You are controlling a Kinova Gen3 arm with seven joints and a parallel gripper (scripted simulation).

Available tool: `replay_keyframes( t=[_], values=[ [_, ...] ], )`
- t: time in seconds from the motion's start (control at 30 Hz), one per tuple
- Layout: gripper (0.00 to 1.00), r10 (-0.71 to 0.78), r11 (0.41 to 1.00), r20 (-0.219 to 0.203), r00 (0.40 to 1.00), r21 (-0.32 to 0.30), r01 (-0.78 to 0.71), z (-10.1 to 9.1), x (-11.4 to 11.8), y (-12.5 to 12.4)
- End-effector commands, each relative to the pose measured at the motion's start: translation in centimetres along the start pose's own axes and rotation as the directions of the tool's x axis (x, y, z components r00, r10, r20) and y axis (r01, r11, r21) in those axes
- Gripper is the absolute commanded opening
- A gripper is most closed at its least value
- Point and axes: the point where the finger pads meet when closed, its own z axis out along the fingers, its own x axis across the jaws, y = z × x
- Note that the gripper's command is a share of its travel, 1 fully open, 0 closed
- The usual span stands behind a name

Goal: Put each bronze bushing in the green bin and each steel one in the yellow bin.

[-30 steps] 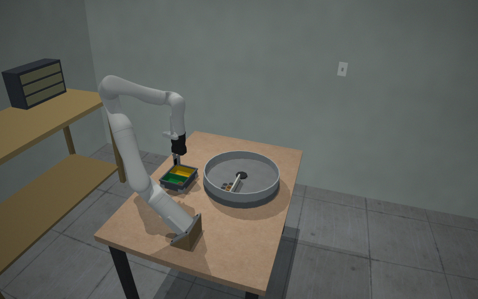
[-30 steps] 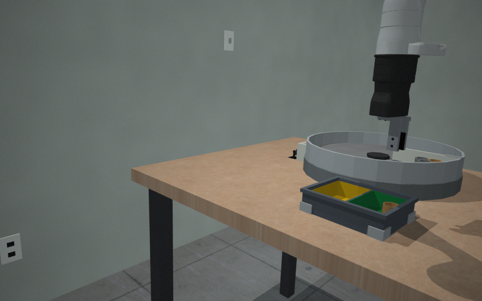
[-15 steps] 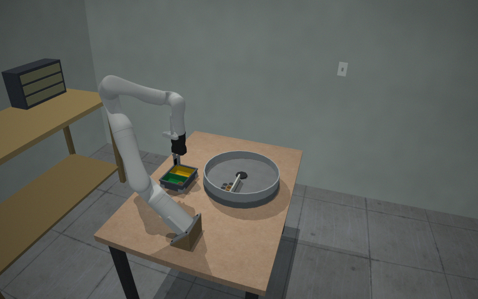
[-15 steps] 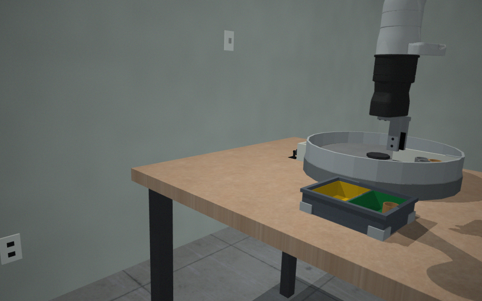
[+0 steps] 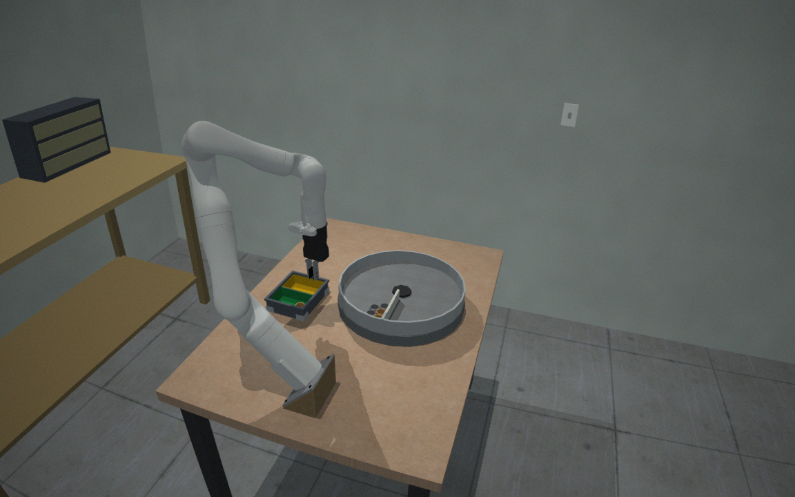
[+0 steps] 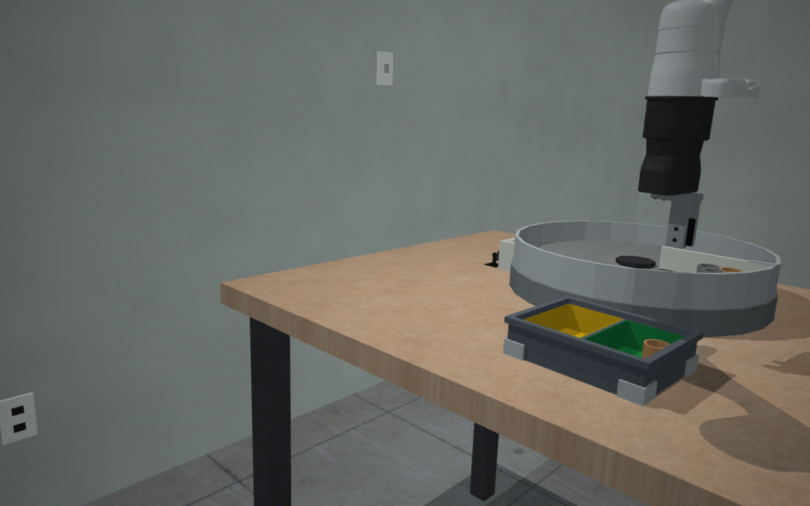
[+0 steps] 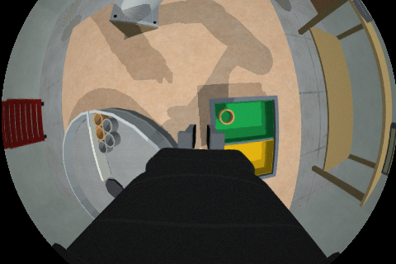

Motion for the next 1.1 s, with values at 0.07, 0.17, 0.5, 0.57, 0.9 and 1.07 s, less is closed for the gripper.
replay_keyframes(
  t=[0.07, 0.17, 0.5, 0.57, 0.9, 1.07],
  values=[
    [0.4, 0.018, 1.0, -0.017, 1.0, 0.007, -0.018, 0.7, -3.8, 0.8],
    [0.4, 0.018, 1.0, -0.017, 1.0, 0.007, -0.018, 0.7, -3.8, 0.8],
    [0.4, 0.008, 1.0, -0.017, 1.0, 0.007, -0.008, 1.3, -9.8, 2.1],
    [0.4, 0.004, 1.0, -0.017, 1.0, 0.006, -0.004, 1.5, -11.8, 2.6],
    [0.4, -0.004, 1.0, -0.017, 1.0, 0.006, 0.005, 2.0, -16.7, 3.7],
    [0.4, -0.008, 1.0, -0.017, 1.0, 0.006, 0.008, 2.2, -18.7, 4.1]
  ],
)
